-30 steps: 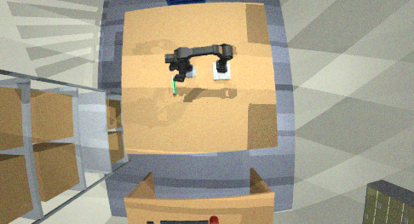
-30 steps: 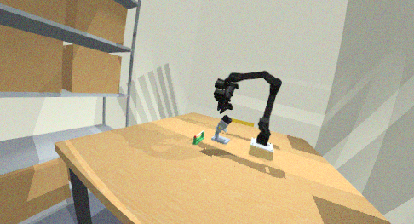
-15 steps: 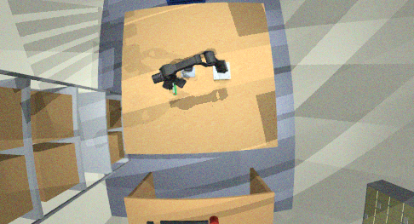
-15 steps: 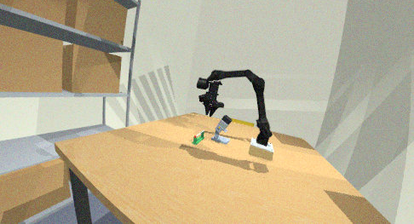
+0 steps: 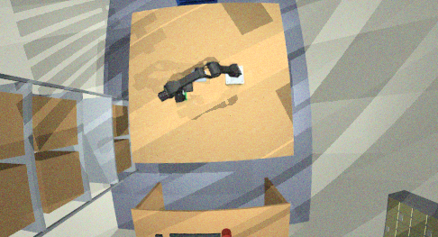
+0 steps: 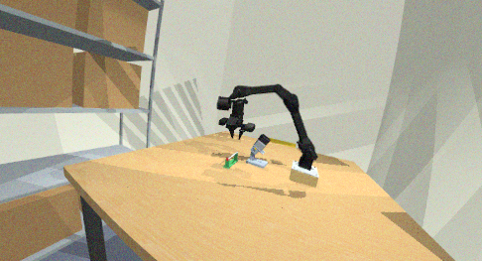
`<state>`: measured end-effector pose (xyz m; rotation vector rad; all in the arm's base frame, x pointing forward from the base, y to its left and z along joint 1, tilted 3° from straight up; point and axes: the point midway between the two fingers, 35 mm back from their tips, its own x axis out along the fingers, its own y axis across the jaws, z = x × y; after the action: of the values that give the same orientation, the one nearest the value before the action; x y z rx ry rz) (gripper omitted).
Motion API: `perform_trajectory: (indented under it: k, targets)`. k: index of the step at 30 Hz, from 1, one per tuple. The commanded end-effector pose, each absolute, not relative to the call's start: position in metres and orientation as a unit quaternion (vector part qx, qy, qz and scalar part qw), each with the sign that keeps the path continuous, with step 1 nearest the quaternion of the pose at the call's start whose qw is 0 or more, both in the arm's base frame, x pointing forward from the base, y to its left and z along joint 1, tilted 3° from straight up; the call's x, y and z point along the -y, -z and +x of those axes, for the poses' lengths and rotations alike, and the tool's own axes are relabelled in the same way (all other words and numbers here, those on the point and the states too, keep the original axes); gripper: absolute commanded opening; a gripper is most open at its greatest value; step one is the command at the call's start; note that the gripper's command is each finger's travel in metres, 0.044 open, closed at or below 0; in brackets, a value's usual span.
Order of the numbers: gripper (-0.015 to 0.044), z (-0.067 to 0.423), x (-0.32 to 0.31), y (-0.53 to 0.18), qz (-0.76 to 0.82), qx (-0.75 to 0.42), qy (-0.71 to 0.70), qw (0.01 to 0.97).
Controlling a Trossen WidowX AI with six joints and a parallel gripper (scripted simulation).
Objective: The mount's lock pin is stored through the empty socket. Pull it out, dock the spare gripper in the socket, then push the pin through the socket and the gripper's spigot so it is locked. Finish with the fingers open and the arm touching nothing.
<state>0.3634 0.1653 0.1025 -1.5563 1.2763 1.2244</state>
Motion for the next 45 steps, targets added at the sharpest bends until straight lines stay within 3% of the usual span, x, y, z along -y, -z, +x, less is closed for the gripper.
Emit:
perform_trajectory:
  k: [1, 11, 45]
  targets:
    - [0.0180, 0.364, -0.165, -0.088, -0.613, -0.503, -0.482, 0.374]
    - [0.0180, 0.364, -0.164, -0.028, -0.613, -0.503, -0.482, 0.374]
    - [0.0180, 0.364, -0.163, 0.024, -0.613, -0.503, -0.482, 0.374]
